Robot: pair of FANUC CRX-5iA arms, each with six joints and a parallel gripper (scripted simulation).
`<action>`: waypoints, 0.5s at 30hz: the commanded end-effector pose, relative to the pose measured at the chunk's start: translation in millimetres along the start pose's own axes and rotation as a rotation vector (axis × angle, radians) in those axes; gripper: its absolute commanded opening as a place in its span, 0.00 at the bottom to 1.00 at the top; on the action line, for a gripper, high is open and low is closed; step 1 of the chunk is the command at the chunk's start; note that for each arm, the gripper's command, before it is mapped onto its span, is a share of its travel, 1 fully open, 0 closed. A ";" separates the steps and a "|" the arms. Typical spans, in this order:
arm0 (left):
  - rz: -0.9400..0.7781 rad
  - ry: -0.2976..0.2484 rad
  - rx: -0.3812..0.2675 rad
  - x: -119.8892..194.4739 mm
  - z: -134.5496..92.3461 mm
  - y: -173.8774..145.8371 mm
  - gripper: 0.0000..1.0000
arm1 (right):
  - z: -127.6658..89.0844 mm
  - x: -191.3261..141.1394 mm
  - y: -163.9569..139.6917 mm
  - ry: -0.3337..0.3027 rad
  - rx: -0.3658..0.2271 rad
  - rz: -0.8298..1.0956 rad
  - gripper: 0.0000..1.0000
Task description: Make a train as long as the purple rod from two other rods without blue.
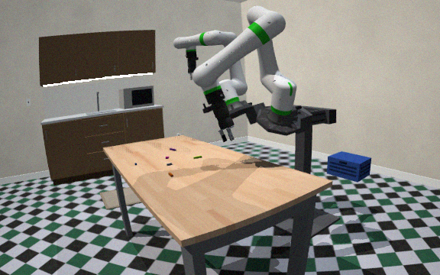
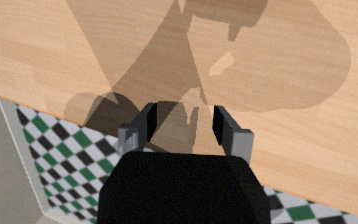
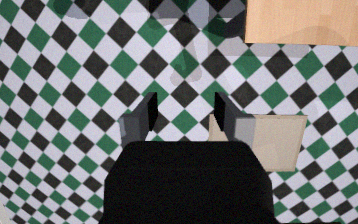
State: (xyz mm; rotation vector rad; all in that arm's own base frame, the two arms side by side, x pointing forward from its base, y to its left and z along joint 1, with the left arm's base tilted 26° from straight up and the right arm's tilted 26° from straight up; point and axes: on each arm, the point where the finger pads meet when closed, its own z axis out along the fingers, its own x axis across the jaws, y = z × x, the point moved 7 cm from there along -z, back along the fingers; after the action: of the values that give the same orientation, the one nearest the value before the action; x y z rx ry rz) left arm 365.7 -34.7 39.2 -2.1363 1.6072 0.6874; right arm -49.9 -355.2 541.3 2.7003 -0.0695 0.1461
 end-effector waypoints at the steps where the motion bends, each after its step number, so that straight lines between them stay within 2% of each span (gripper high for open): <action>1: 0.156 0.030 0.054 35.5 3.1 -6.9 1.00 | -1.0 -0.2 0.1 0.000 -0.002 0.000 1.00; 11: 0.494 0.074 0.175 112.4 6.0 -5.0 1.00 | -1.0 -0.2 0.1 0.000 -0.002 0.000 1.00; 13: 0.494 0.074 0.175 112.4 6.0 -5.0 1.00 | -1.0 -0.2 0.1 0.000 -0.002 0.000 1.00; 14: 0.592 0.083 0.210 134.5 6.7 -1.6 1.00 | -1.0 -0.2 0.1 0.000 -0.002 0.000 1.00; 15: 0.617 0.086 0.219 140.3 6.9 -0.5 1.00 | -1.0 -0.2 0.1 0.000 -0.002 0.000 1.00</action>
State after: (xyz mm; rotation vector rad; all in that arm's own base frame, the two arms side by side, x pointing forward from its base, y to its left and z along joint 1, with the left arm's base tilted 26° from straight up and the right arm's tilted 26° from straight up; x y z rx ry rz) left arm 392.0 -116.2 -29.5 -1.6694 2.1689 0.5896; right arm -49.9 -355.2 541.3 2.7003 -0.0695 0.1461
